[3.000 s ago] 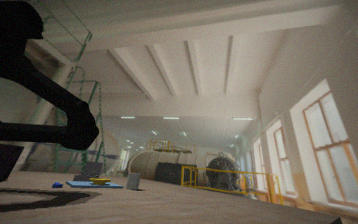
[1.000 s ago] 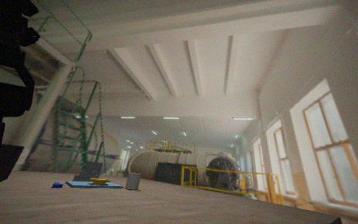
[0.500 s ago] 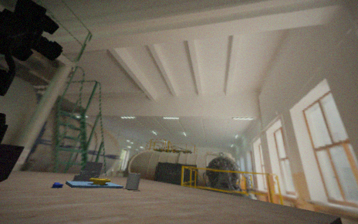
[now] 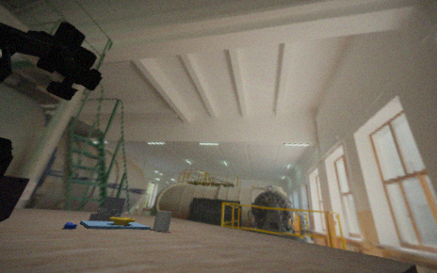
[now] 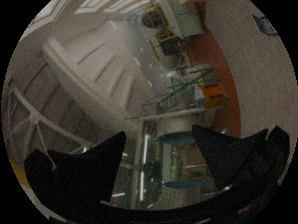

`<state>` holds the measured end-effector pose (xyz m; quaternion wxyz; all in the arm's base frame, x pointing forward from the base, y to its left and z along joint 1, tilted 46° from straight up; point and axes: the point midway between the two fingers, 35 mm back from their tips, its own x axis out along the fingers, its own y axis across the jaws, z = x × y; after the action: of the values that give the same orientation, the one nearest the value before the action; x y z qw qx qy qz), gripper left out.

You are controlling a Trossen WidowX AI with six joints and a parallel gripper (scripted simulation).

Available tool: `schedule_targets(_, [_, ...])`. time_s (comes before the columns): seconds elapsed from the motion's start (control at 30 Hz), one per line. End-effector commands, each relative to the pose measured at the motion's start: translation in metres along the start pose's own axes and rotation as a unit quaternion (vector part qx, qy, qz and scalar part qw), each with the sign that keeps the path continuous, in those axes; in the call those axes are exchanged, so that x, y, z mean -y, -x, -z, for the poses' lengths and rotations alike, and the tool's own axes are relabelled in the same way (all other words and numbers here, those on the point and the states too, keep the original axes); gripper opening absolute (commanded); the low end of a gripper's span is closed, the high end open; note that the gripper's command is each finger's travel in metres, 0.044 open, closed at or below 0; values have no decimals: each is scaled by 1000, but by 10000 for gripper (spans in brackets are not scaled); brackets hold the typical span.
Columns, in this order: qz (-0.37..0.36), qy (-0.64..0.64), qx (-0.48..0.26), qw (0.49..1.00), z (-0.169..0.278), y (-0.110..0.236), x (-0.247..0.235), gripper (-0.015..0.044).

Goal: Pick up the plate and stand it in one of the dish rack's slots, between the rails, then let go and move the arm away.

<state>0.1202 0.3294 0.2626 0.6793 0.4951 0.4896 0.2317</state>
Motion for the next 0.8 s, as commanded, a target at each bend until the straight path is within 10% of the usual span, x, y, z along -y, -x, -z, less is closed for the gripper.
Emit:
schedule_targets(0.0, [37,23,49,998,-29,-11,11,400])
schedule_targets(0.77, [284,124,213,927,-175,-14,89,400])
